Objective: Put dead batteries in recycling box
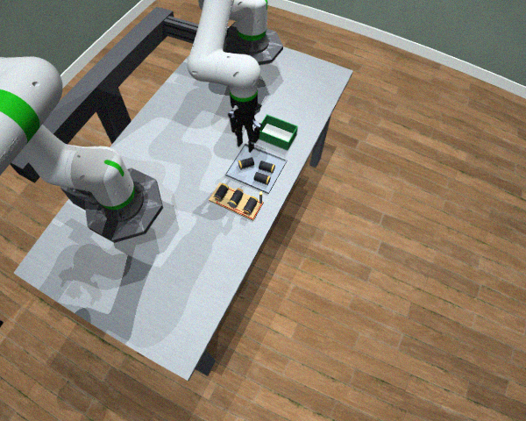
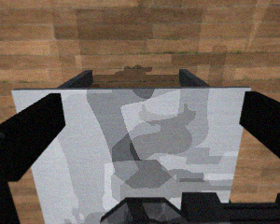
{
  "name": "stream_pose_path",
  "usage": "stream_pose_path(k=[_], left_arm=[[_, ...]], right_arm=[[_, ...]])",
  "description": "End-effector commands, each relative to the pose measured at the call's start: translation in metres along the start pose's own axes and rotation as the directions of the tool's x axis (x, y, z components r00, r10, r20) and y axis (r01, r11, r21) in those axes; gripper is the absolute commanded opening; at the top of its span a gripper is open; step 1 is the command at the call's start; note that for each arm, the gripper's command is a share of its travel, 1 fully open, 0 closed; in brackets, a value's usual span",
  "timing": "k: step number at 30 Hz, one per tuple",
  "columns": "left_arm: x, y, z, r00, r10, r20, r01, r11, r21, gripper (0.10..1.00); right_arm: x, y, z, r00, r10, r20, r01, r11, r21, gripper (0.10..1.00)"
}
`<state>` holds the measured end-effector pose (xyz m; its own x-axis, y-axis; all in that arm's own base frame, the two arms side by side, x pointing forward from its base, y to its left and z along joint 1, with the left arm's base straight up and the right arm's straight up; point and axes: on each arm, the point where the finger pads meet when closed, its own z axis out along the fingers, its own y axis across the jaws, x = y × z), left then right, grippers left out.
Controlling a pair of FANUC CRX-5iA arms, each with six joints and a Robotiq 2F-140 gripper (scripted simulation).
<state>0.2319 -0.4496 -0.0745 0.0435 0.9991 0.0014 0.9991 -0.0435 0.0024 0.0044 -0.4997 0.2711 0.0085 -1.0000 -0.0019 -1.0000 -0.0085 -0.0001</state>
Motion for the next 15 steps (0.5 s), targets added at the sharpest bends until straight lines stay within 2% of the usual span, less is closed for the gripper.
stream_pose_path(k=[1,5,10,13,15], left_arm=[[-0.0009,0.0004,-0.0009,0.996,0.094,0.003,-0.094,0.996,0.001,0.364],[-0.0009,0.0004,-0.0009,0.958,0.285,0.003,-0.285,0.958,0.001,0.364],[-0.0009,0.0004,-0.0009,0.865,0.502,0.003,-0.502,0.865,0.0,0.364],[-0.0009,0.0004,-0.0009,0.813,0.582,0.003,-0.582,0.813,0.0,0.364],[-0.0009,0.0004,-0.0009,0.801,0.598,0.003,-0.598,0.801,0.0,0.364]], right_arm=[[0.0002,0.0002,-0.0009,1.0,0.0,-0.002,0.0,1.0,0.0,1.0],[0.0002,0.0002,-0.0009,1.0,0.0,-0.002,0.0,1.0,0.0,1.0],[0.0002,0.0002,-0.0009,1.0,0.0,-0.002,0.0,1.0,0.0,1.0],[0.0002,0.0002,-0.0009,1.0,0.0,-0.002,0.0,1.0,0.0,1.0],[0.0002,0.0002,-0.0009,1.0,0.0,-0.002,0.0,1.0,0.0,1.0]])
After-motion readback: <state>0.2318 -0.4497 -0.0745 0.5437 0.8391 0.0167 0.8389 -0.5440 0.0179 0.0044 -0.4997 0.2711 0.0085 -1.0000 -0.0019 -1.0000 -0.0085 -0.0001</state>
